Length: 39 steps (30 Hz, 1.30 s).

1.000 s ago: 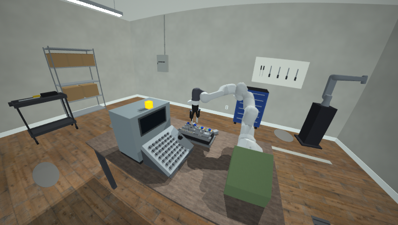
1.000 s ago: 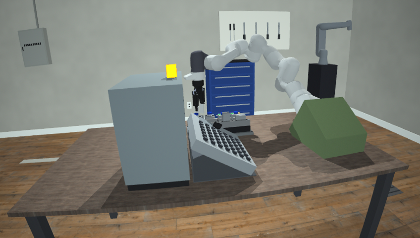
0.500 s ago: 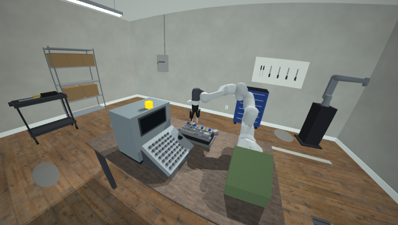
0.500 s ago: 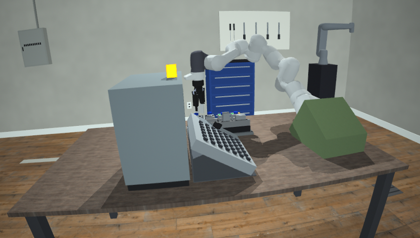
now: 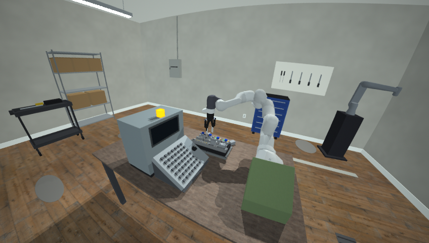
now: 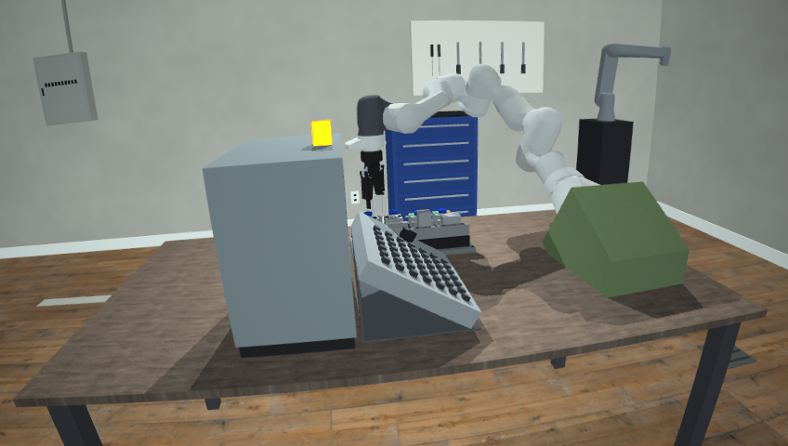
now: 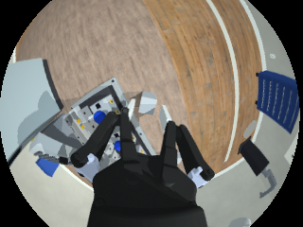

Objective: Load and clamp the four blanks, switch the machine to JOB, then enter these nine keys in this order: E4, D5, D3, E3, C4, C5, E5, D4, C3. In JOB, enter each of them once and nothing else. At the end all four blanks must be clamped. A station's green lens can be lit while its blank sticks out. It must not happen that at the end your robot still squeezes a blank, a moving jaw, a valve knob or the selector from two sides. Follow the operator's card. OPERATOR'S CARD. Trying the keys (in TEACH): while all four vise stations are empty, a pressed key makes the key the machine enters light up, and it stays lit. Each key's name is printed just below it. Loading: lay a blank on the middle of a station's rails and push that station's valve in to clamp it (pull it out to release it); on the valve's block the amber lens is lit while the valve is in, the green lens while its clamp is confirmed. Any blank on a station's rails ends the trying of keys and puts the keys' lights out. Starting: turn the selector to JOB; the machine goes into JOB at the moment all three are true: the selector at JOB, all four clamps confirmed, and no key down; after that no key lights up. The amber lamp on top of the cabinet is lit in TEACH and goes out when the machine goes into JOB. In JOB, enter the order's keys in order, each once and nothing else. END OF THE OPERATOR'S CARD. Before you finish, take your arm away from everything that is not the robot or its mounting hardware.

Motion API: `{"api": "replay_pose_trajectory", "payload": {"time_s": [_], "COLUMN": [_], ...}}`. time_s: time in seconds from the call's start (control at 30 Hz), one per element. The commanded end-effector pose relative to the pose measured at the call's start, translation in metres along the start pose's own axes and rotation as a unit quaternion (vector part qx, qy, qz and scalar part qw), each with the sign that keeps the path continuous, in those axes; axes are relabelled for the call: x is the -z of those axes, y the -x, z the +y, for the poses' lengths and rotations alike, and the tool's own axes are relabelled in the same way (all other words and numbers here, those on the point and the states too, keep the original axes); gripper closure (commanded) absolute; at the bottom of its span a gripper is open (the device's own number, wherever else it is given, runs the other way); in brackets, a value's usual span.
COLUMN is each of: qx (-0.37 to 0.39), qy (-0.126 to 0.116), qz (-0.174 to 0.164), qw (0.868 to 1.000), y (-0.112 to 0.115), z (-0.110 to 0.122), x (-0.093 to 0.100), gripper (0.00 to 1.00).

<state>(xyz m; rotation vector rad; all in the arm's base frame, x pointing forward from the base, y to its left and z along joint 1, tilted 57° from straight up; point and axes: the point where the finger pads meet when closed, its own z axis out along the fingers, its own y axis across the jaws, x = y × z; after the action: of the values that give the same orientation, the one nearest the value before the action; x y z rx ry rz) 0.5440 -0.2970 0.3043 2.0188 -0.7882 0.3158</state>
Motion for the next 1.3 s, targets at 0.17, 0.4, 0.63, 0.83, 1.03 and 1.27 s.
{"api": "replay_pose_trajectory", "payload": {"time_s": [0.17,0.4,0.63,0.83,1.03,1.27], "qx": [-0.001,-0.001,-0.001,-0.001,-0.001,-0.001], "qy": [0.001,0.001,0.001,0.001,0.001,0.001], "qz": [0.001,0.001,0.001,0.001,0.001,0.001], "qw": [1.0,1.0,1.0,1.0,1.0,1.0], "y": [0.0,0.0,0.0,0.0,0.0,0.0], "z": [0.0,0.0,0.0,0.0,0.0,0.0], "x": [-0.005,-0.009,-0.012,-0.015,-0.018,-0.02], "gripper": [0.6,0.6,0.6,0.6,0.6,0.6]}}
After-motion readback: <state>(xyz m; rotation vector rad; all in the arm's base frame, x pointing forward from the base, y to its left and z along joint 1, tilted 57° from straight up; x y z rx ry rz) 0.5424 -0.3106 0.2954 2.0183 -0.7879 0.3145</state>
